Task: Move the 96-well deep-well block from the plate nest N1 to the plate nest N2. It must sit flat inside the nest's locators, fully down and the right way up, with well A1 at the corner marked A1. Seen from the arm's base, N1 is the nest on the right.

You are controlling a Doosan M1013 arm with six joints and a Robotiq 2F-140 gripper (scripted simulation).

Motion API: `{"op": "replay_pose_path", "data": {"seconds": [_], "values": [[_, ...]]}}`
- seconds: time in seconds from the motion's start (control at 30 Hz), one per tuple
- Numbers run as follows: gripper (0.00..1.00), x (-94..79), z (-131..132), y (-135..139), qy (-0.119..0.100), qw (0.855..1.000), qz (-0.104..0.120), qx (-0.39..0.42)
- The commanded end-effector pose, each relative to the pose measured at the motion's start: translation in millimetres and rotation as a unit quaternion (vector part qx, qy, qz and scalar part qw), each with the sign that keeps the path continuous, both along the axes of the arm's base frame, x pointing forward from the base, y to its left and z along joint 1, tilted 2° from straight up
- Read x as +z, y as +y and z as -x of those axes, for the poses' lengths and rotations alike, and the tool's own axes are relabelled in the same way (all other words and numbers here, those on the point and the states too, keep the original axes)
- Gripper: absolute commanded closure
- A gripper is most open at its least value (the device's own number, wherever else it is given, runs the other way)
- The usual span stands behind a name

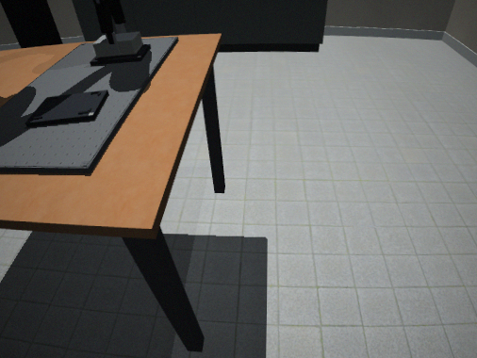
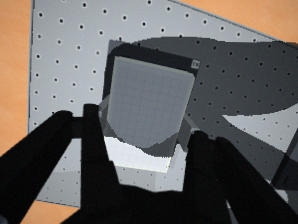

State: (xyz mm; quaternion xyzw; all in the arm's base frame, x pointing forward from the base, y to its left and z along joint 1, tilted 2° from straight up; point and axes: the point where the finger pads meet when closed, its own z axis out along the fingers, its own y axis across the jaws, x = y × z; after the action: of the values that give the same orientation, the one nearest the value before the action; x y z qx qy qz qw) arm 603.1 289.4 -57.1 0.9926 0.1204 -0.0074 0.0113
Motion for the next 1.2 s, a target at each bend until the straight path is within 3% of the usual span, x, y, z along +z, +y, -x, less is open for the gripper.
{"op": "replay_pose_path", "data": {"seconds": [0.0, 1.17], "values": [[1.00, -4.3, 1.1, -2.0, 0.001, 1.000, 0.001, -0.002], [1.00, -8.4, 1.2, -2.1, 0.001, 1.000, 0.001, -0.002]]}}
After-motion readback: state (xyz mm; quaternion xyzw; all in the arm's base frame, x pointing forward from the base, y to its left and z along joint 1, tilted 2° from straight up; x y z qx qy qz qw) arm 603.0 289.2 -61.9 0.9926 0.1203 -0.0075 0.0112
